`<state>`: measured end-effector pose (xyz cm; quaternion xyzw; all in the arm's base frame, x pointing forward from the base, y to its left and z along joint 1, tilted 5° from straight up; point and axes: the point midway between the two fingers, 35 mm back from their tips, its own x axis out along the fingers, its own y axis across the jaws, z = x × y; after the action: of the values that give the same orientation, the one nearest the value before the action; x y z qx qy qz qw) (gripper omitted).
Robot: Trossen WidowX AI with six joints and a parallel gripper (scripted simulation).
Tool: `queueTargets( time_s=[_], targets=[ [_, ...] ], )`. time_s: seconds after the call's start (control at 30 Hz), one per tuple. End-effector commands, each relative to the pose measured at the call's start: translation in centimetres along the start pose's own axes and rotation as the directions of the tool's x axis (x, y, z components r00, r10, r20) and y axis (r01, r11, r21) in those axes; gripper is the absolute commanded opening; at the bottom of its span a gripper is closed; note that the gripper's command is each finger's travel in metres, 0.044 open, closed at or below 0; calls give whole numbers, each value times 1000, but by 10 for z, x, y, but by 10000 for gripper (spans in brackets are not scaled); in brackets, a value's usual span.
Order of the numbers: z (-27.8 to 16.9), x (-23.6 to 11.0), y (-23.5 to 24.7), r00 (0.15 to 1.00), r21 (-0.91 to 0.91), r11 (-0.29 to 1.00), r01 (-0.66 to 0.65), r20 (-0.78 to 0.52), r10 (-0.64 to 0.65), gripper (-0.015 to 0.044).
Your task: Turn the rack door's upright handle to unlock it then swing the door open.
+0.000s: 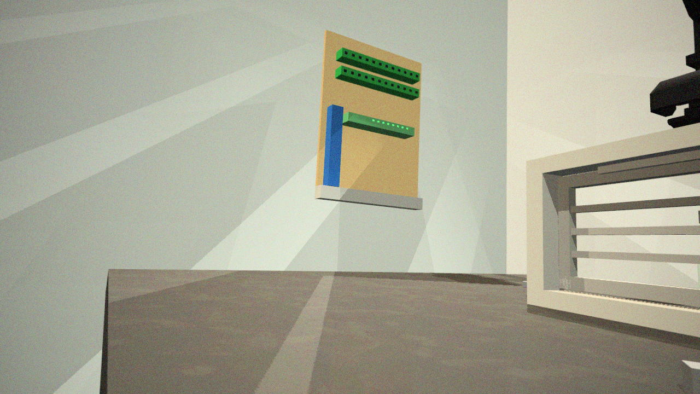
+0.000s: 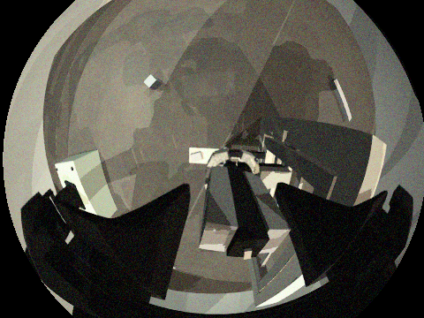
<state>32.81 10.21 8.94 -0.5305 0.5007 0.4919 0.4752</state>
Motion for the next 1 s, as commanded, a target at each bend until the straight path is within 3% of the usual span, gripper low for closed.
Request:
queueTargets(
  time_s=[0.0,0.2,0.4,0.7,0.97],
  targets=[
    [-1,1,-1,1000,184,983,0,-5,1,299],
    [-1,1,-1,1000,464,886,2,-5,1,299],
    [-1,1,-1,1000,703,711,3,-5,1,299],
    [-1,1,-1,1000,941,338,4,-5,1,299],
    [-1,1,-1,1000,999,-52,5,-5,1,299]
  ],
)
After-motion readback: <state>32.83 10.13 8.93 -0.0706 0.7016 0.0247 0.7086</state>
